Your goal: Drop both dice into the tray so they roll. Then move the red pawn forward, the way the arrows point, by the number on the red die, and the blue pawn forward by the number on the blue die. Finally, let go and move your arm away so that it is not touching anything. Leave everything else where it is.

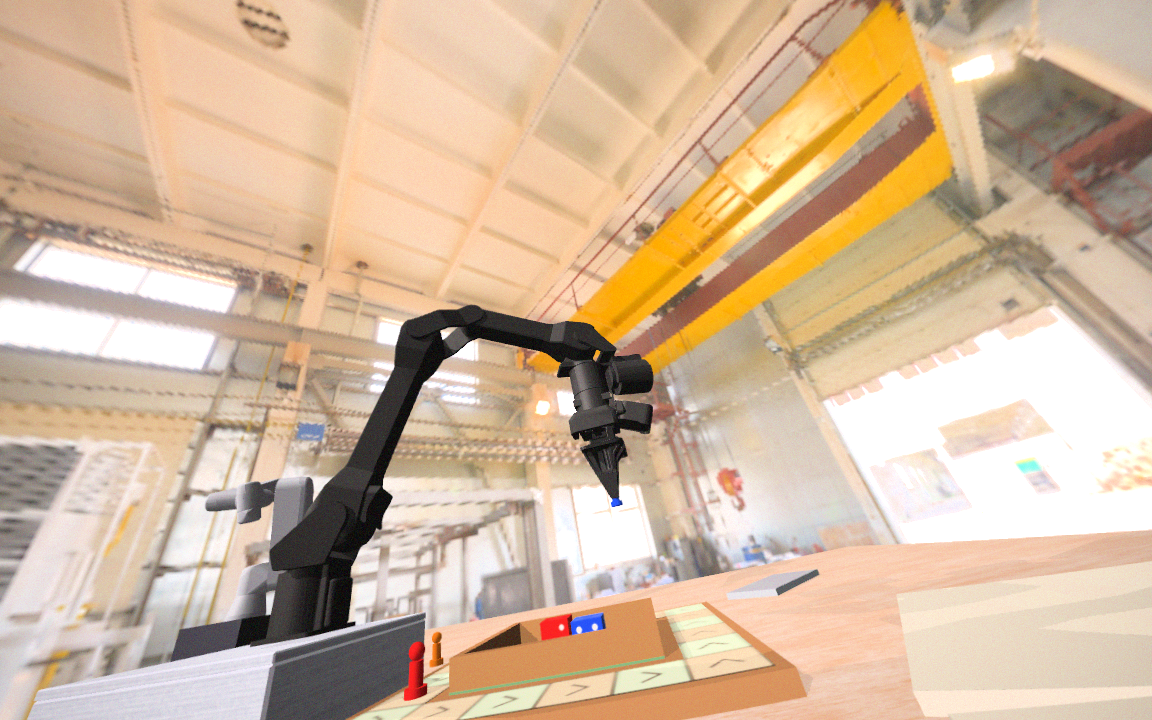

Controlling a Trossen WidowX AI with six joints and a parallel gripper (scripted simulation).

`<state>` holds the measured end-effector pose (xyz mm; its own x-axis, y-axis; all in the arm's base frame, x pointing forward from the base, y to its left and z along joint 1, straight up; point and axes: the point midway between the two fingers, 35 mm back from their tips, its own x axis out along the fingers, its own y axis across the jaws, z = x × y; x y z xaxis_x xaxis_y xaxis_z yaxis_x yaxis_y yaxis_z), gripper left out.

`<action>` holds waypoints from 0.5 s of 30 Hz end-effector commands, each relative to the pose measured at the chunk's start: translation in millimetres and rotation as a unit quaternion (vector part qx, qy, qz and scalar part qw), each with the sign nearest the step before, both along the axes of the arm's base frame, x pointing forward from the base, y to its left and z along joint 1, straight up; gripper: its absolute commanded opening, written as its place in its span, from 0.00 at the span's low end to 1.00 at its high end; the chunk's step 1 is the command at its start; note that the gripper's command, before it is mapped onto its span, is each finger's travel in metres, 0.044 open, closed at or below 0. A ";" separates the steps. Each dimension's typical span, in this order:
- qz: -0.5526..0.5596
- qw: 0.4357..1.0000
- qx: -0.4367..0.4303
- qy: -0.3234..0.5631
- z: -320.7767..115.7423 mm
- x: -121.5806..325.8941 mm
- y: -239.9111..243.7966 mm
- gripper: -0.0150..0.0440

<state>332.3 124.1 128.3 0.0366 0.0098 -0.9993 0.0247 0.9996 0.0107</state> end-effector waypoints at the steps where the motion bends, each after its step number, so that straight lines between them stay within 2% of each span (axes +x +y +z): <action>1: -0.002 1.000 -0.001 0.006 0.4 -7.6 -5.0 0.25; 15: -0.002 1.000 -0.002 0.007 -11.0 -46.1 -34.5 0.25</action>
<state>295.5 96.7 120.9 0.0231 0.0036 -0.9997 0.0307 0.9995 0.0043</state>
